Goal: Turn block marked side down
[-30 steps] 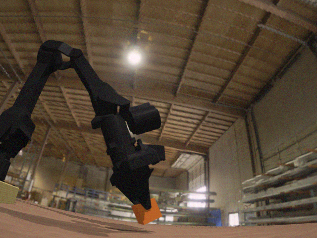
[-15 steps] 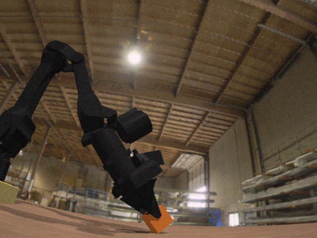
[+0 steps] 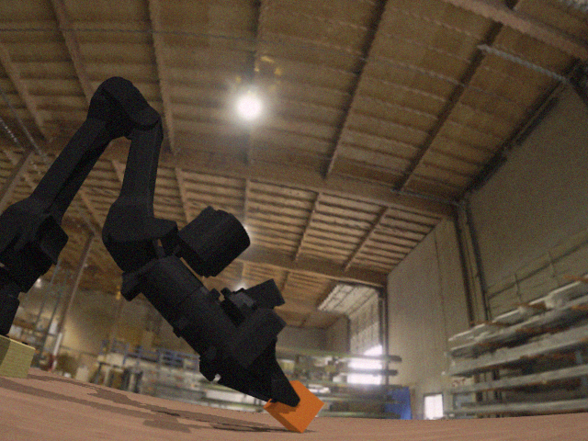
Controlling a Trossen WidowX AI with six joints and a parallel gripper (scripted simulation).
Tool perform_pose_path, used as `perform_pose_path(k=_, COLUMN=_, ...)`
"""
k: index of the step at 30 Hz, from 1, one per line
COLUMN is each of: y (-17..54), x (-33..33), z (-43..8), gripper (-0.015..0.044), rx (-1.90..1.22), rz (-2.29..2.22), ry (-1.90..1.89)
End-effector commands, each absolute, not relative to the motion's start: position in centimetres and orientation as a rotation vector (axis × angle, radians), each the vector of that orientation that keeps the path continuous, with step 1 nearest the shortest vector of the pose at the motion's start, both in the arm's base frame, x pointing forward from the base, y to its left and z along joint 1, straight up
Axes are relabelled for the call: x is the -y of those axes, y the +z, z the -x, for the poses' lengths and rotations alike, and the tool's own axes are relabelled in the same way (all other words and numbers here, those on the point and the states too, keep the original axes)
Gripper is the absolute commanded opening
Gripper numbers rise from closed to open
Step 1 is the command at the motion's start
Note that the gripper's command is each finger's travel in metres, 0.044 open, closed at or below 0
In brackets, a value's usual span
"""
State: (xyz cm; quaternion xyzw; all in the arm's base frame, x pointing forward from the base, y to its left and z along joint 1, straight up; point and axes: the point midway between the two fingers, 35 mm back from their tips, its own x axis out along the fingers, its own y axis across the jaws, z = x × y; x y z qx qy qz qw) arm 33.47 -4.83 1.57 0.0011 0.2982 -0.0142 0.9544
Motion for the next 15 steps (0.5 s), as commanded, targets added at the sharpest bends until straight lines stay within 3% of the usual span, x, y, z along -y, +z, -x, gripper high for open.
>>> perform_pose_path(k=1, y=1.15, x=4.63, z=-32.84, gripper=0.0, rx=-0.576, rz=-0.008, ry=-0.024)
perform_pose_path(k=15, y=1.67, x=4.5, z=-32.15, gripper=0.0, rx=-0.49, rz=-0.004, ry=-0.022)
